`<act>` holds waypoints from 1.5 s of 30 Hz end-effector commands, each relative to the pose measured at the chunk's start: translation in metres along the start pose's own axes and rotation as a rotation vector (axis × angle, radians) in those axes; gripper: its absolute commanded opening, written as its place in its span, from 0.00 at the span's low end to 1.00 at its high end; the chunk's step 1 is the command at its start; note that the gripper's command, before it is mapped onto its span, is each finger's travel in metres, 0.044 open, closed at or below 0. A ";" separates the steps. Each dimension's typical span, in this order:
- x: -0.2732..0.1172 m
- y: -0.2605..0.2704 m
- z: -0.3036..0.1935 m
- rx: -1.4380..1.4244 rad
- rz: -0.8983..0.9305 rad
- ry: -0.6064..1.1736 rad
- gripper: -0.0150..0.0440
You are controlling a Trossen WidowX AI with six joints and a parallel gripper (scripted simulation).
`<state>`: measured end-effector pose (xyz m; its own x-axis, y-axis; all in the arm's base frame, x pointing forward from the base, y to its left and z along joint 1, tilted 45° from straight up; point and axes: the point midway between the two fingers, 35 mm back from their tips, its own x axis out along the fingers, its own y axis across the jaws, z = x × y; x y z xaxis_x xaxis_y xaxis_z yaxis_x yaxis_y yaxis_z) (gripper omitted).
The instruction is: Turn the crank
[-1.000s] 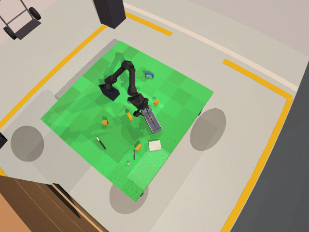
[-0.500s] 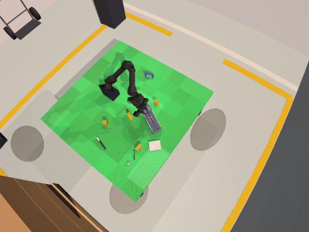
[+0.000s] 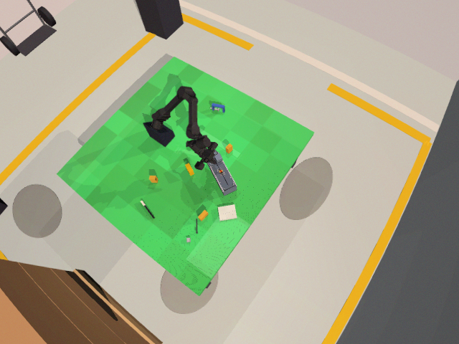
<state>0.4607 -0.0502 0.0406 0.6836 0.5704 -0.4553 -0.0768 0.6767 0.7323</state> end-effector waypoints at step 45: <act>-0.042 0.003 0.034 -0.001 -0.001 0.001 1.00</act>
<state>0.4573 -0.0887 0.0793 0.6856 0.5661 -0.4577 -0.0737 0.6794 0.7300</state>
